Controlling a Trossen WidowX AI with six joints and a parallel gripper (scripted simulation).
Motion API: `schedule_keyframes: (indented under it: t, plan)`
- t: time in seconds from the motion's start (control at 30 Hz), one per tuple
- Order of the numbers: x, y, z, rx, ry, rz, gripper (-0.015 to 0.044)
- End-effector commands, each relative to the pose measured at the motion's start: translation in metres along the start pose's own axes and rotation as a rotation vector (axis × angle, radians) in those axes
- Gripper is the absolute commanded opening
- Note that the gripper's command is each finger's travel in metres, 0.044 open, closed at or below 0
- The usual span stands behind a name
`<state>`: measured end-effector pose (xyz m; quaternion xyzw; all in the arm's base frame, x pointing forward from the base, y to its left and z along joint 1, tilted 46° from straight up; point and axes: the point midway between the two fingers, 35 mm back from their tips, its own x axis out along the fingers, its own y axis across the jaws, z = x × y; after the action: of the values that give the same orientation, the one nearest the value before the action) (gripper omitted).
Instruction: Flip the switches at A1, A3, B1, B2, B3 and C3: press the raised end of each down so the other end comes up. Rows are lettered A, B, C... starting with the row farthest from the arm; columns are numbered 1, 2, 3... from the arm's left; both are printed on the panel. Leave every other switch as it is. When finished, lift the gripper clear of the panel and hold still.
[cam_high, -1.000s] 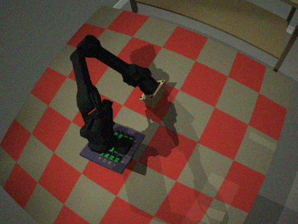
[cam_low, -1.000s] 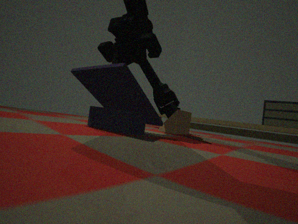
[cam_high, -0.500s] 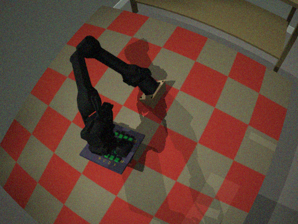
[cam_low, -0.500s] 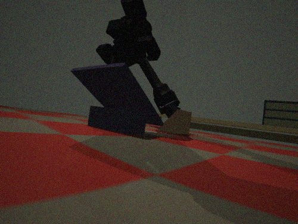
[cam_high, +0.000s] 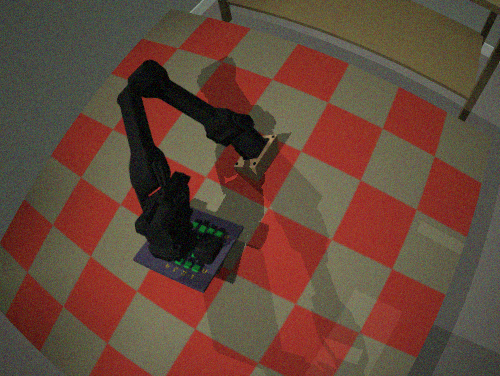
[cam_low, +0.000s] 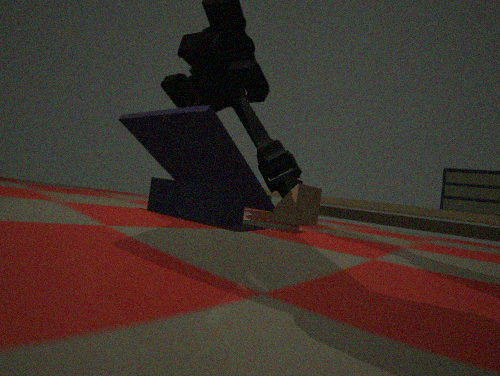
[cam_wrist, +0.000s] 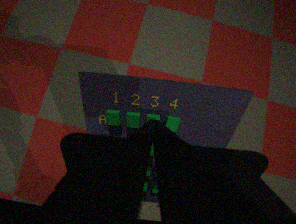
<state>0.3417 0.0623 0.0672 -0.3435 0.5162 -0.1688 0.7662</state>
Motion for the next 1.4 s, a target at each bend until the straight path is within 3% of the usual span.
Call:
schedule_keyframes:
  t: [0.0,1.17,1.37]
  plan:
    - [0.001,0.001,0.0,-0.004,0.0,0.005,0.0]
    - [0.005,0.001,0.0,-0.004,0.0,0.004,0.0]
    - [-0.057,0.001,-0.002,-0.006,-0.023,0.006,0.0]
